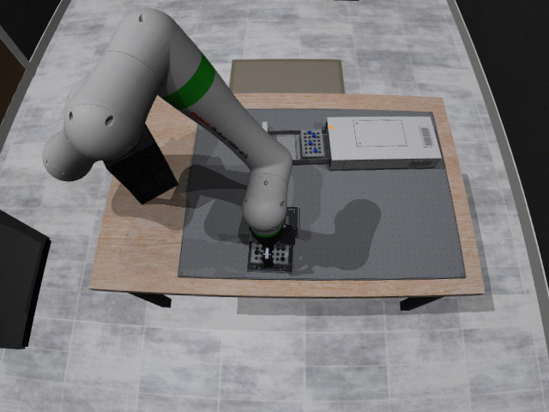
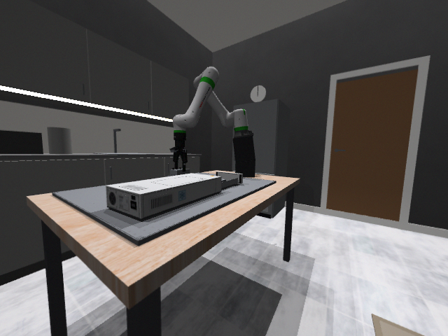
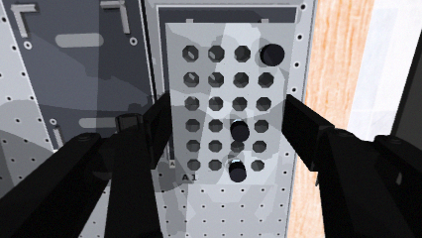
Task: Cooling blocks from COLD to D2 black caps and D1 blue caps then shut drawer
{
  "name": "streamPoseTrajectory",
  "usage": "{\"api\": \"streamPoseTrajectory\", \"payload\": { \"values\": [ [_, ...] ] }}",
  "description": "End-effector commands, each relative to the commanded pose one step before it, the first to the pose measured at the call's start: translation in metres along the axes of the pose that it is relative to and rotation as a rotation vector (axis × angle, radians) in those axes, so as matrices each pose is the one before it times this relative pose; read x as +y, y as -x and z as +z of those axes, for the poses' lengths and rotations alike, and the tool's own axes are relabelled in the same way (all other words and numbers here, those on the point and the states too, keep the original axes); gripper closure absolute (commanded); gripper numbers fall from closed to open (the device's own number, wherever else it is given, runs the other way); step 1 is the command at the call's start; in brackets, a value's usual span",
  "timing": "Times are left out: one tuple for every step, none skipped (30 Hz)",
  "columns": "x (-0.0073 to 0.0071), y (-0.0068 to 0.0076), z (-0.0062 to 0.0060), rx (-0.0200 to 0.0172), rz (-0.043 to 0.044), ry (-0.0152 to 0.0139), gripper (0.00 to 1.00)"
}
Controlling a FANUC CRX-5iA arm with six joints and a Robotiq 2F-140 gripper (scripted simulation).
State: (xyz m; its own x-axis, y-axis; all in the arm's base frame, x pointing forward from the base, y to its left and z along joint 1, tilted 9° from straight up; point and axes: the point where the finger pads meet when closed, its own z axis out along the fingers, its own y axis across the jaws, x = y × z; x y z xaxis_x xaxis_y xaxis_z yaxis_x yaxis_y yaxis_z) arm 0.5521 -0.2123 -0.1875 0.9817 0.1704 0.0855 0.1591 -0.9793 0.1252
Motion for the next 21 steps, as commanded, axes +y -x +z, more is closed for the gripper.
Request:
{"api": "streamPoseTrajectory", "payload": {
  "values": [
    [0.00041, -0.00092, -0.00049, 0.00168, -0.00018, 0.00079, 0.9],
    [0.0, 0.0, 0.00017, 0.0, 0.0, 0.0, 0.9],
    [0.0, 0.0, 0.00017, 0.0, 0.0, 0.0, 0.9],
    [0.0, 0.0, 0.00017, 0.0, 0.0, 0.0, 0.9],
    [0.0, 0.0, 0.00017, 0.0, 0.0, 0.0, 0.9],
    [0.0, 0.0, 0.00017, 0.0, 0.0, 0.0, 0.9],
    [0.0, 0.0, 0.00017, 0.0, 0.0, 0.0, 0.9],
    [0.0, 0.0, 0.00017, 0.0, 0.0, 0.0, 0.9],
    [0.0, 0.0, 0.00017, 0.0, 0.0, 0.0, 0.9],
    [0.0, 0.0, 0.00017, 0.0, 0.0, 0.0, 0.9],
    [0.0, 0.0, 0.00017, 0.0, 0.0, 0.0, 0.9],
    [0.0, 0.0, 0.00017, 0.0, 0.0, 0.0, 0.9],
    [0.0, 0.0, 0.00017, 0.0, 0.0, 0.0, 0.9],
    [0.0, 0.0, 0.00017, 0.0, 0.0, 0.0, 0.9],
    [0.0, 0.0, 0.0, 0.0, 0.0, 0.0, 0.9],
    [0.0, 0.0, 0.0, 0.0, 0.0, 0.0, 0.9],
    [0.0, 0.0, 0.00016, 0.0, 0.0, 0.0, 0.9],
    [0.0, 0.0, 0.00016, 0.0, 0.0, 0.0, 0.9],
    [0.0, 0.0, 0.00017, 0.0, 0.0, 0.0, 0.9],
    [0.0, 0.0, 0.00017, 0.0, 0.0, 0.0, 0.9],
    [0.0, 0.0, 0.00017, 0.0, 0.0, 0.0, 0.9]
  ]
}}
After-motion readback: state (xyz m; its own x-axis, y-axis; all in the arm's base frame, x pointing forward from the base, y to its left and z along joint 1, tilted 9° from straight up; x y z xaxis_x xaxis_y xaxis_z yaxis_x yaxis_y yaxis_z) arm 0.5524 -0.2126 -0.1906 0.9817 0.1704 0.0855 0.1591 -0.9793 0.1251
